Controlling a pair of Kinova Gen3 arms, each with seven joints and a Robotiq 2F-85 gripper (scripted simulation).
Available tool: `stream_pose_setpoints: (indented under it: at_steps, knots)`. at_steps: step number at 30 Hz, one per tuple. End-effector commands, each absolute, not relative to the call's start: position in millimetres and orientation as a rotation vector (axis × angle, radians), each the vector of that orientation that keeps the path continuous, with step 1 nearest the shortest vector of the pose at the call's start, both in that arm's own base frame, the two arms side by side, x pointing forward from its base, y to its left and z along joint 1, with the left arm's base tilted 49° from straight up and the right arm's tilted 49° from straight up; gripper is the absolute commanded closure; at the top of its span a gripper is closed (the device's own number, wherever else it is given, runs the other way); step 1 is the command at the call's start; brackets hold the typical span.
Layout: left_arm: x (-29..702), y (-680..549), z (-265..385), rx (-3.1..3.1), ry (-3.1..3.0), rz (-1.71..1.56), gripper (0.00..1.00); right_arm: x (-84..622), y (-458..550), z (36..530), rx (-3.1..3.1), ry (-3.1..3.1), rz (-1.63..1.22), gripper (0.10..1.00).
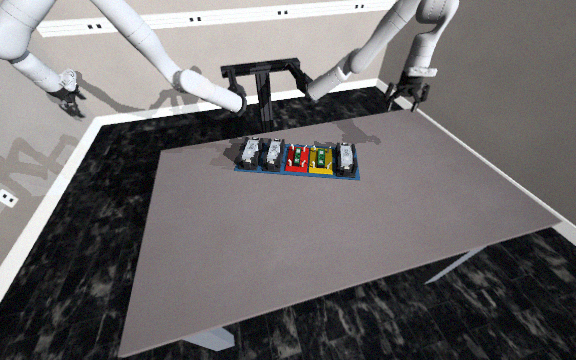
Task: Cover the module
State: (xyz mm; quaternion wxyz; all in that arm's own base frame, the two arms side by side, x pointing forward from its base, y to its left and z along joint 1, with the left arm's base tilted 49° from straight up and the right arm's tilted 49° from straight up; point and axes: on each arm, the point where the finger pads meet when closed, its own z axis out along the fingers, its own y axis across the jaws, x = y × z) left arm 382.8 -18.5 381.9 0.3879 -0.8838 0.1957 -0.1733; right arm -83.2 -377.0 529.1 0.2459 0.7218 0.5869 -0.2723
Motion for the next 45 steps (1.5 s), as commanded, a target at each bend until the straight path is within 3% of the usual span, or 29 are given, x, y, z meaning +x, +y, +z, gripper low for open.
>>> stream_pose_setpoints:
  at_steps: [1, 45]
  knots:
    - [384.2, -4.0, 381.3, -2.249, 0.418, -0.355, 0.002, -83.5, -376.8, 529.6, 1.969, 1.6, -0.743, 0.1]
    - [352.1, -135.3, 283.9, -2.255, 0.439, -0.294, 0.002, -83.5, -376.8, 529.6, 1.969, 1.6, -0.743, 0.1]
